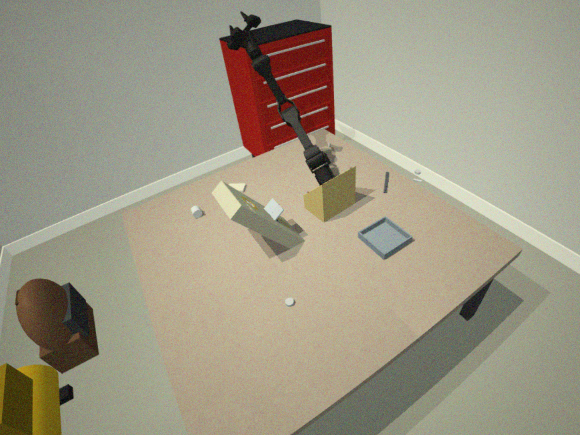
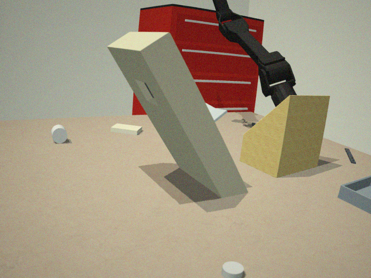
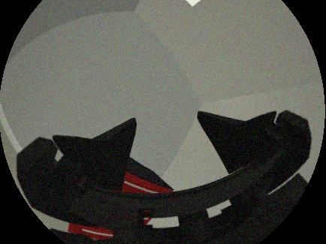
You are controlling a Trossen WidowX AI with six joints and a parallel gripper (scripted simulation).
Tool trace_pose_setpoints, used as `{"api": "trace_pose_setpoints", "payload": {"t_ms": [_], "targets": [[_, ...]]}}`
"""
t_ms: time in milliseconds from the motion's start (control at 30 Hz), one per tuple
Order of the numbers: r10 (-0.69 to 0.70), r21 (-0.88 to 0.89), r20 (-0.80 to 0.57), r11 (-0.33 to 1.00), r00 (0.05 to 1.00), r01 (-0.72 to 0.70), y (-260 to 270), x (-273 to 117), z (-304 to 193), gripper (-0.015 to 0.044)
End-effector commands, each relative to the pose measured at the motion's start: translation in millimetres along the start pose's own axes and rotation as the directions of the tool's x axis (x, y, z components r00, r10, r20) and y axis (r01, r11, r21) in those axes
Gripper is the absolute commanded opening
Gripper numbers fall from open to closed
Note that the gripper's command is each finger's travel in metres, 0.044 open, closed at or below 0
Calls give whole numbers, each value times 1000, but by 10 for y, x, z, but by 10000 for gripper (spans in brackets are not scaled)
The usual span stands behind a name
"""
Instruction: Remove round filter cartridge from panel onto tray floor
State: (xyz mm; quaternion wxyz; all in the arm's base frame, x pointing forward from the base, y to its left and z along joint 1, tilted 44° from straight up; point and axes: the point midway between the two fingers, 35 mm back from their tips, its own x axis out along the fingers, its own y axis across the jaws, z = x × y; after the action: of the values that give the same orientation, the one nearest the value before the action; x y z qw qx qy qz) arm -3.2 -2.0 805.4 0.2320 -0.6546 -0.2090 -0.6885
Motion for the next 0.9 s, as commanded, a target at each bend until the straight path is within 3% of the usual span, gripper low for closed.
{"api": "trace_pose_setpoints", "payload": {"t_ms": [0, 167, 367, 600, 733, 867], "targets": [[-1, -12, 8, 1000, 1000, 1, -11, -5, 27, 374], [-20, -317, 206, 944, 978, 86, -262, -199, 724, 243], [-28, -628, 463, 695, 886, 350, -528, -666, 1629, 91], [-6, -686, 711, 211, 703, 696, -704, -1457, 2524, 91], [14, -568, 819, -121, 574, 814, -751, -1995, 2923, 91], [43, -385, 896, -423, 442, 820, -753, -2539, 3221, 91]]}}
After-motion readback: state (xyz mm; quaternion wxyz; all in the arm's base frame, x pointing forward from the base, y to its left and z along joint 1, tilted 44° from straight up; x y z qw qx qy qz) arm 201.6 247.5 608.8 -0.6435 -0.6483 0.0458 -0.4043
